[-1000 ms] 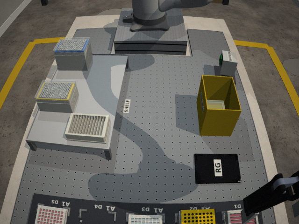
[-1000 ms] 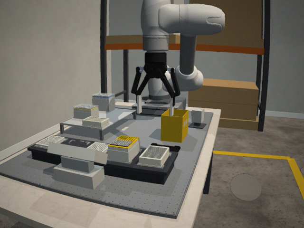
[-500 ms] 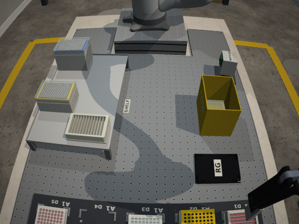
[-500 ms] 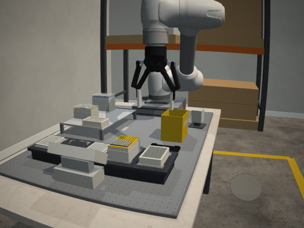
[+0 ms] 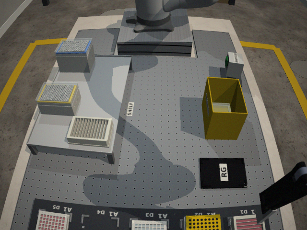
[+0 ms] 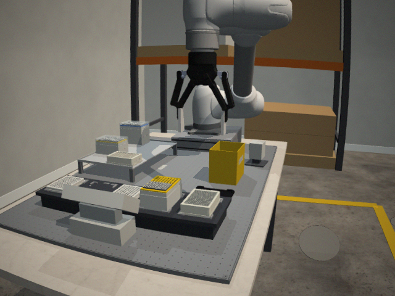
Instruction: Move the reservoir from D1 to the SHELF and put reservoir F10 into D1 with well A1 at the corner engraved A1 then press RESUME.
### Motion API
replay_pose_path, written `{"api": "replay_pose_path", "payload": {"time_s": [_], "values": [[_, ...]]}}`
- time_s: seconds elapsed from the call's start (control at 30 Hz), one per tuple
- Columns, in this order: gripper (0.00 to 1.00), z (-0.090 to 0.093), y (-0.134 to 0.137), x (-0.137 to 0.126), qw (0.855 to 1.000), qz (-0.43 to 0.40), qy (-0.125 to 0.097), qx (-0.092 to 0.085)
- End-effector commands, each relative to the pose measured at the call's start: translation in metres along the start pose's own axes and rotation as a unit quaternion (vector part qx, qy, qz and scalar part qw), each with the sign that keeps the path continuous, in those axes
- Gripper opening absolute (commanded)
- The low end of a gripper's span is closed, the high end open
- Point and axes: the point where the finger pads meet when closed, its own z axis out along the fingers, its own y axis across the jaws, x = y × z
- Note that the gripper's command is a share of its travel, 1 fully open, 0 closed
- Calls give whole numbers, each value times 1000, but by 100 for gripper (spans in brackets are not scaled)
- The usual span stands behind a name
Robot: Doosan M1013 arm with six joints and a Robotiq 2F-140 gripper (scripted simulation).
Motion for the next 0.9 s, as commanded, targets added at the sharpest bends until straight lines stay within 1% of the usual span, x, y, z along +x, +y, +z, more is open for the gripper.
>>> {"api": "replay_pose_path", "payload": {"time_s": [0.0,0.2,0.23,0.43,0.63,0.7,0.8,0.87], "values": [[77,-6,0,0,1000,0,0,0],[77,-11,0,0,1000,0,0,0],[0,-11,0,-5,1000,-10,0,0],[0,-12,0,-35,998,-70,0,0],[0,-12,0,-65,992,-130,0,0],[0,-12,0,-65,992,-130,0,0],[0,-12,0,-80,987,-159,0,0],[0,-12,0,-83,984,-179,0,0]]}}
